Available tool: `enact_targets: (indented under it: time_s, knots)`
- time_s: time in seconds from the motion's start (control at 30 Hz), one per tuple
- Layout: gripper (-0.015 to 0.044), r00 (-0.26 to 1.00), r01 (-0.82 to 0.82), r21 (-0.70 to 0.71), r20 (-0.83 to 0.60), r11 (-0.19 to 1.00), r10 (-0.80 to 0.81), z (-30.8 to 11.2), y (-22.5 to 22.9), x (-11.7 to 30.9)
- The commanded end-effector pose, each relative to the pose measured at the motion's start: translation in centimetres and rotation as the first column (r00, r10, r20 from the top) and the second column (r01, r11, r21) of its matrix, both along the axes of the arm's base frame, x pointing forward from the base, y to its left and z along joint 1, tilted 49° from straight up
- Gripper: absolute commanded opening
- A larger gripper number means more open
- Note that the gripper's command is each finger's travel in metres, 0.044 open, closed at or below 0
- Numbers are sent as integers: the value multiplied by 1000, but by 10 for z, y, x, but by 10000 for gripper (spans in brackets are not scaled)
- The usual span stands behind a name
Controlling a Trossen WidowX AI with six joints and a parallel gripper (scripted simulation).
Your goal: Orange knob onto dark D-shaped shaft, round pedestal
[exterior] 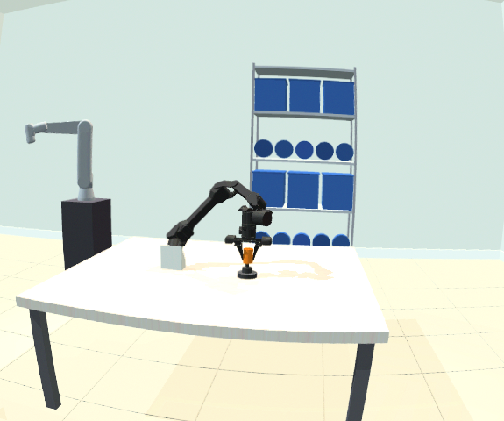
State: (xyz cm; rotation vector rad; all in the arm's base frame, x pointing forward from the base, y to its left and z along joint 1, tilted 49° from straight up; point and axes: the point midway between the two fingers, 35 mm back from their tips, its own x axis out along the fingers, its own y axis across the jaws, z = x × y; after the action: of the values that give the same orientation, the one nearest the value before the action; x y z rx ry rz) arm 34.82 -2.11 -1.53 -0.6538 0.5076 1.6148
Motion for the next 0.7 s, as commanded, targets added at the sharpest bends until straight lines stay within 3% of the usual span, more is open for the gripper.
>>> enact_targets:
  time_s: [0.0,0.33,0.67]
  knots:
    - [0,1000,-1,1,3,1000,1,2,-3,-1]
    - [0,979,-137,6,152,991,134,3,-6,-5]
    - [0,978,-141,6,158,990,139,3,-4,-2]
